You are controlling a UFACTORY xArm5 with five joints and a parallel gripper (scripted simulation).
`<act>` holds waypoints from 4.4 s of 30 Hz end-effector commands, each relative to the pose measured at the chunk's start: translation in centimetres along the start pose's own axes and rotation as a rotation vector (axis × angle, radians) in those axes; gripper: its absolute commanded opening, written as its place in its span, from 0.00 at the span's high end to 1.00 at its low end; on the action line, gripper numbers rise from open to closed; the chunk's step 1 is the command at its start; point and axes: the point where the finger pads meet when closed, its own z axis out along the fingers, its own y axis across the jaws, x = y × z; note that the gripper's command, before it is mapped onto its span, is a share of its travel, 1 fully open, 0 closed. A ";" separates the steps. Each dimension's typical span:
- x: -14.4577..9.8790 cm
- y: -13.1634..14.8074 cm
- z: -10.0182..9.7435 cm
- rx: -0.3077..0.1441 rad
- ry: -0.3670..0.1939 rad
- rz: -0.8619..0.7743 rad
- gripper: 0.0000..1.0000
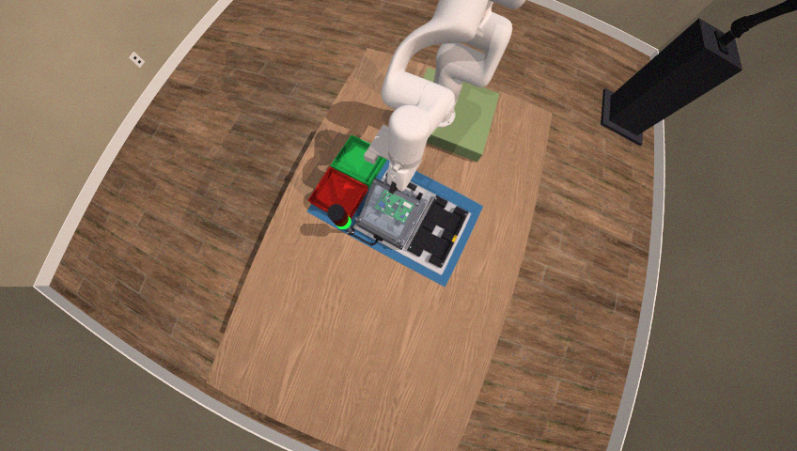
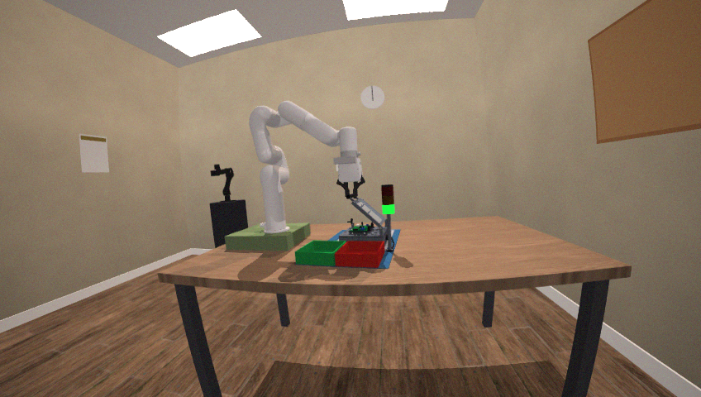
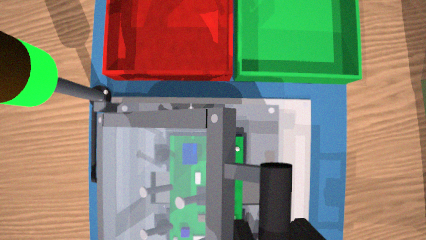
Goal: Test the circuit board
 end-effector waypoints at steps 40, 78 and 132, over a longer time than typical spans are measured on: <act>0.0 0.0 0.2 0.003 0.000 0.000 0.72; 0.0 0.0 0.2 0.003 0.000 0.000 1.00; 0.1 -5.1 -4.0 0.003 0.000 0.000 1.00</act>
